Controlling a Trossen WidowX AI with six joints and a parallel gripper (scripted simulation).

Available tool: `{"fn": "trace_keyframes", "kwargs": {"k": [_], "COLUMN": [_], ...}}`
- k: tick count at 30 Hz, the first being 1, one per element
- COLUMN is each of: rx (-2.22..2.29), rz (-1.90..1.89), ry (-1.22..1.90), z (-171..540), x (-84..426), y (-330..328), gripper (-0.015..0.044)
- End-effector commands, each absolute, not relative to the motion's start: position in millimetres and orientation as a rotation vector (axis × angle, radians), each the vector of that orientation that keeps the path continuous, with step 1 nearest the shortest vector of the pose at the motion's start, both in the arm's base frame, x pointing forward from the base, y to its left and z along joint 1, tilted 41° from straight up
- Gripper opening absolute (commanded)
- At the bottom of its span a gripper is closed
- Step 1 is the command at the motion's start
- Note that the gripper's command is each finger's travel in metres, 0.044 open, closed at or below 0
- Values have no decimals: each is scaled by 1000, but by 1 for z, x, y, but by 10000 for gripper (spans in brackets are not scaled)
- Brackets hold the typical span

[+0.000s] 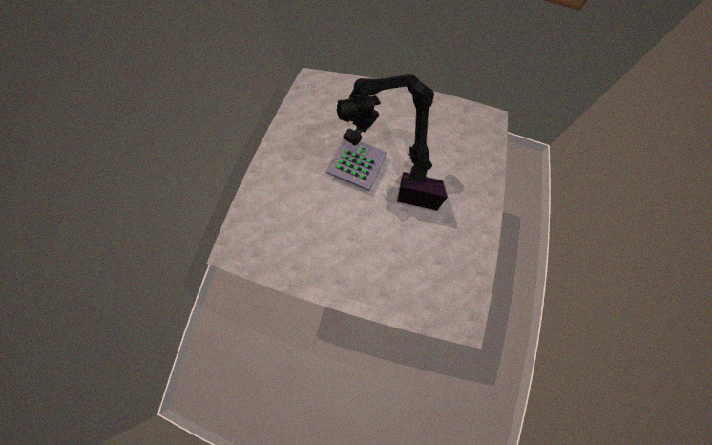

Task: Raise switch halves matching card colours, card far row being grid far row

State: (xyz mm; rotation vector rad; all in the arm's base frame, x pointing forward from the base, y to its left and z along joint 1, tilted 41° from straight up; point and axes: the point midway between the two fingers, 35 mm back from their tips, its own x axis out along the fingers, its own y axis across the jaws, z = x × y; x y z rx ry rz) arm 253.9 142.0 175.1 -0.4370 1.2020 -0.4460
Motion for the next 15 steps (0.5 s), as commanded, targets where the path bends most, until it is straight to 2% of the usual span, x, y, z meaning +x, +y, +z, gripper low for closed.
{"fn": "trace_keyframes", "kwargs": {"k": [1,8,15], "rx": [-441,-564,-570], "rz": [-447,-481,-483], "ry": [1203,1261,1264], "z": [173,83,76], "x": [256,321,325], "y": [142,127,124], "gripper": [374,190,6]}}
